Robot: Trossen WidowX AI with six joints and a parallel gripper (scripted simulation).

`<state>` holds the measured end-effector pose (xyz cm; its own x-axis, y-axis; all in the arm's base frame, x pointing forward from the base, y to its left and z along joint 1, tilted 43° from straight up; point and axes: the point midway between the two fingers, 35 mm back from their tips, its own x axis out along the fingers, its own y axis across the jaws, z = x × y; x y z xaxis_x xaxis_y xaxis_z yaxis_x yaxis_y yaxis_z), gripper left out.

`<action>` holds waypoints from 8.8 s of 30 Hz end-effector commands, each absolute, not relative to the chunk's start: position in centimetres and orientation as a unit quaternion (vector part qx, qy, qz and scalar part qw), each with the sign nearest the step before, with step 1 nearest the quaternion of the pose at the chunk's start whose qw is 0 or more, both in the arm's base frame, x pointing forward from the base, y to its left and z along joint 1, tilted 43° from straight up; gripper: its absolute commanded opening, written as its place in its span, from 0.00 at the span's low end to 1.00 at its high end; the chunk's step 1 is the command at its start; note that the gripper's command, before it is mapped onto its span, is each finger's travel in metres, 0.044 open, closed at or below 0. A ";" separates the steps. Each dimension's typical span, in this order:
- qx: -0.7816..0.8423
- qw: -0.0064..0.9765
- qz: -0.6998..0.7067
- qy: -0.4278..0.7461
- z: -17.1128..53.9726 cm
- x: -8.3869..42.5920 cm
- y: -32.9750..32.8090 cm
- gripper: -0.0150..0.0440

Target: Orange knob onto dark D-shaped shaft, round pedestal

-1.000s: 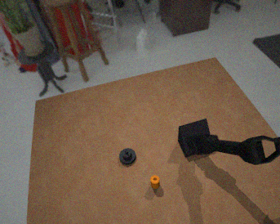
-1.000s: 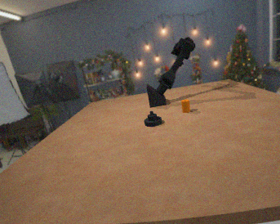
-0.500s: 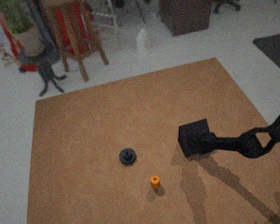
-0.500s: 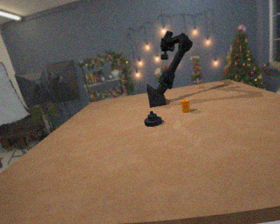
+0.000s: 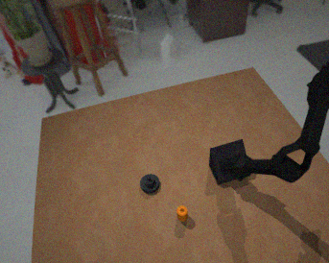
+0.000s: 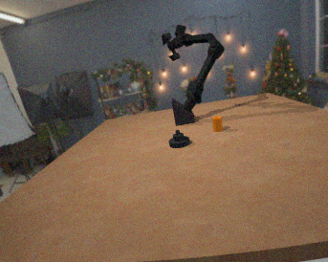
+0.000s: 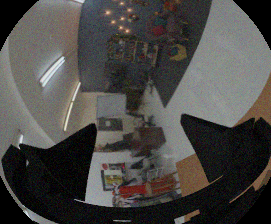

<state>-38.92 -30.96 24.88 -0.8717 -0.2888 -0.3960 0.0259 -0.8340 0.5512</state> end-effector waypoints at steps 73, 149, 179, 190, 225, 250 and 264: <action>0.249 0.648 0.263 0.669 12.3 23.4 6.6 1.00; 0.246 0.651 0.259 0.670 9.0 24.3 9.4 0.25; 0.248 0.649 0.262 0.670 15.5 25.2 1.9 0.25; 0.247 0.650 0.262 0.670 13.4 27.3 0.4 0.25; 0.246 0.652 0.260 0.669 5.0 32.5 -4.4 0.25; 0.245 0.652 0.262 0.668 -0.6 33.7 -5.0 0.25; 0.243 0.653 0.265 0.667 -1.0 33.9 -4.6 0.25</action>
